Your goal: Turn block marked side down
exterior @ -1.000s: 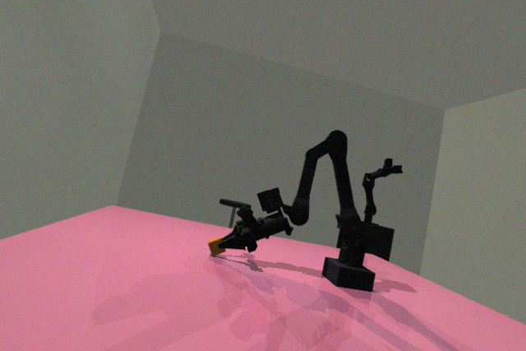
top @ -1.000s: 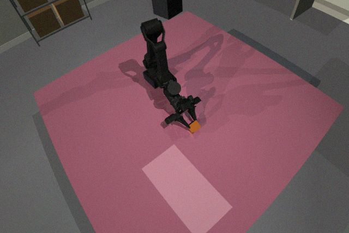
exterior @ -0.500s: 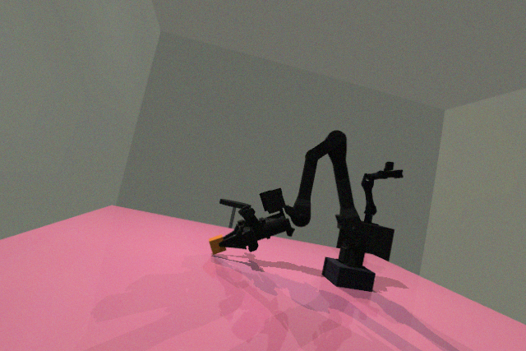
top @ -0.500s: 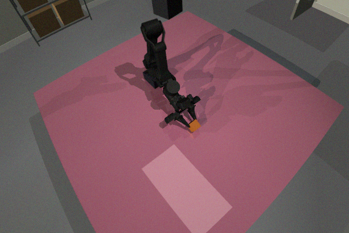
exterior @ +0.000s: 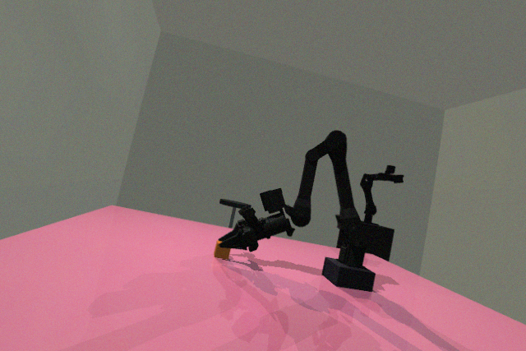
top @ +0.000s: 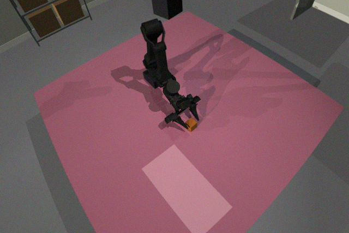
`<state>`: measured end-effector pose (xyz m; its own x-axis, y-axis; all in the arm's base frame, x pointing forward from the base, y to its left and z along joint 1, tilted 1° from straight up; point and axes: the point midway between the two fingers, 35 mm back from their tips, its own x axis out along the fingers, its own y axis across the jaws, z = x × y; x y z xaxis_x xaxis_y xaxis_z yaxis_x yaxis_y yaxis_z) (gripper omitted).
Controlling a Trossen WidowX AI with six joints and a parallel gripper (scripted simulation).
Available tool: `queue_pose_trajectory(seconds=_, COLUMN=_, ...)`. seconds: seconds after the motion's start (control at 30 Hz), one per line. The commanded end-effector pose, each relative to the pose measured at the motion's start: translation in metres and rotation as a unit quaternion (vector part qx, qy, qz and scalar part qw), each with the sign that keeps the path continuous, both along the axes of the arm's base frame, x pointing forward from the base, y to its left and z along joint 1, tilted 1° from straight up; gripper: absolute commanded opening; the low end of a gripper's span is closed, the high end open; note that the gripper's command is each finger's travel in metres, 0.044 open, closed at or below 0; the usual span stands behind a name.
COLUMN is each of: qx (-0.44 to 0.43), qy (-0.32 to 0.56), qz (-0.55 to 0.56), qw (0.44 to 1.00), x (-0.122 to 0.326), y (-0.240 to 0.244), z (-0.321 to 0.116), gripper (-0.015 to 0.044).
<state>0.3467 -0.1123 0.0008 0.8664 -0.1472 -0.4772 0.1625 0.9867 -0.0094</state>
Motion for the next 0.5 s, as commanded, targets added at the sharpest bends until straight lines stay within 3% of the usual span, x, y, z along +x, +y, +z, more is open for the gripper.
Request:
queue_pose_trajectory(seconds=0.0, qx=0.002, qy=-0.001, qz=0.0, qw=1.0, x=-0.0003, y=0.0005, z=0.0, gripper=0.042)
queue_pose_trajectory(seconds=0.03, qx=0.002, qy=-0.001, qz=0.0, qw=1.0, x=-0.0003, y=0.0005, z=0.0, gripper=0.044)
queue_pose_trajectory(seconds=0.47, qx=0.002, qy=-0.001, qz=0.0, qw=1.0, x=-0.0003, y=0.0005, z=0.0, gripper=0.044)
